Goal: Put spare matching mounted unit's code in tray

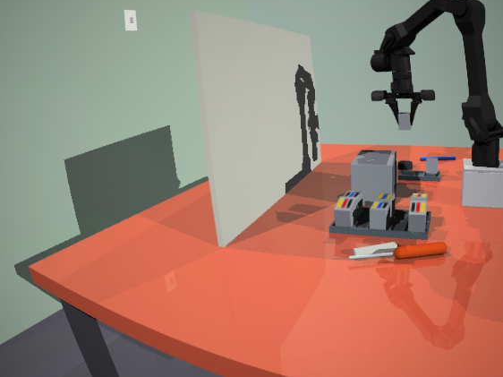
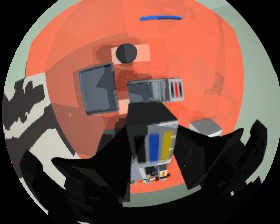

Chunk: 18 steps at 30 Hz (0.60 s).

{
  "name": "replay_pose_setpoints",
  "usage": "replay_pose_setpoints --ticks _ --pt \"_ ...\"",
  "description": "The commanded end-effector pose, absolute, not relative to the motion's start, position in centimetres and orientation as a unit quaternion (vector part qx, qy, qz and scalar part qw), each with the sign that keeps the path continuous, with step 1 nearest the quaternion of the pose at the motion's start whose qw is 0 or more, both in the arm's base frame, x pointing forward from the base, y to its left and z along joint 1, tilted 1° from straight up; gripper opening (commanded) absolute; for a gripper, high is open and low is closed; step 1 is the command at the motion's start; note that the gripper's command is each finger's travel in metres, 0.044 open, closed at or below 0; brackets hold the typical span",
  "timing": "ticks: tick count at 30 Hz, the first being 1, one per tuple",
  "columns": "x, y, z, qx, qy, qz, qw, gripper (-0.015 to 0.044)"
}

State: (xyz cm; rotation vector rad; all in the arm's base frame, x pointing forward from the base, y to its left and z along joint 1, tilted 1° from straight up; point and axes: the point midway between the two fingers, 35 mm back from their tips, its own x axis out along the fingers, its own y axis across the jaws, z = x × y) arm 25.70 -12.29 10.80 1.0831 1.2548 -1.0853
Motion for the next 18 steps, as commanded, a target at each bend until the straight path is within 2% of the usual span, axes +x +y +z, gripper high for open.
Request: replay_pose_setpoints --ticks 1,18 --pt "25.8 -12.2 12.4 0.46 0.527 -0.457 0.549 0.0" --pt "30.9 -12.7 13.0 0.459 0.528 -0.453 0.552 0.0"
